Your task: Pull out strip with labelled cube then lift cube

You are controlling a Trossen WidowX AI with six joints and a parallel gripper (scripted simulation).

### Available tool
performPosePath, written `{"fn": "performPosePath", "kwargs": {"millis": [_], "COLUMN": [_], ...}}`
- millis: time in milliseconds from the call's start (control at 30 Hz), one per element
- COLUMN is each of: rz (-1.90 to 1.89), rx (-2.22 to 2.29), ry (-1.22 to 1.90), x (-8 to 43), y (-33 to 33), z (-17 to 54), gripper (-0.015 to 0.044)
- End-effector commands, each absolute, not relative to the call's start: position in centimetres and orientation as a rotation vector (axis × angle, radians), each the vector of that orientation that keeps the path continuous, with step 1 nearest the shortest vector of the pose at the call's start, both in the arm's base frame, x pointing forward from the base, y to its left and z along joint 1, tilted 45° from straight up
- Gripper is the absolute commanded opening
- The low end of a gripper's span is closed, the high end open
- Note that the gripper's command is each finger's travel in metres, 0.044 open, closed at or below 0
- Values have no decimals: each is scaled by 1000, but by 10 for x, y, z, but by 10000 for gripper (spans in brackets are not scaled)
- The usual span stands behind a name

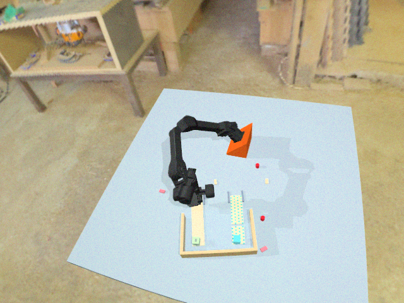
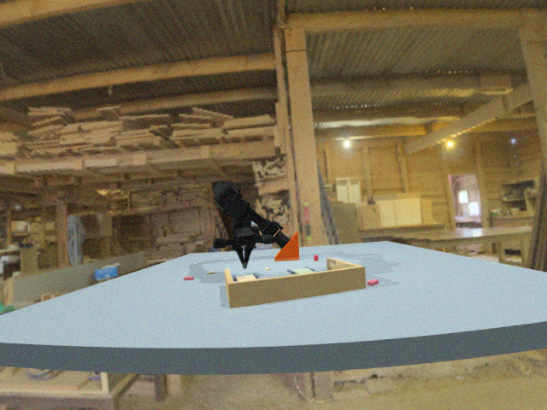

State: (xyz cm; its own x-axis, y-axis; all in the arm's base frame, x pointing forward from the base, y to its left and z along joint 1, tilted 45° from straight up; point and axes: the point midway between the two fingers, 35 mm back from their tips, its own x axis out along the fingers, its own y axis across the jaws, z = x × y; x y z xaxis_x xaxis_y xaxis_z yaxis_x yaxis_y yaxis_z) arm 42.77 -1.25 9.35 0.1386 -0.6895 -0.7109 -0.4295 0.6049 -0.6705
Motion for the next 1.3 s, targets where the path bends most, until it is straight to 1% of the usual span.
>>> {"fn": "performPosePath", "kwargs": {"millis": [0, 433, 1267], "rz": [-242, -244, -244], "rx": [-994, -995, -996], "ry": [1497, 1497, 1497], "x": [427, 428, 428], "y": [-19, -33, -34], "z": [88, 74, 73], "gripper": [0, 0, 0]}}
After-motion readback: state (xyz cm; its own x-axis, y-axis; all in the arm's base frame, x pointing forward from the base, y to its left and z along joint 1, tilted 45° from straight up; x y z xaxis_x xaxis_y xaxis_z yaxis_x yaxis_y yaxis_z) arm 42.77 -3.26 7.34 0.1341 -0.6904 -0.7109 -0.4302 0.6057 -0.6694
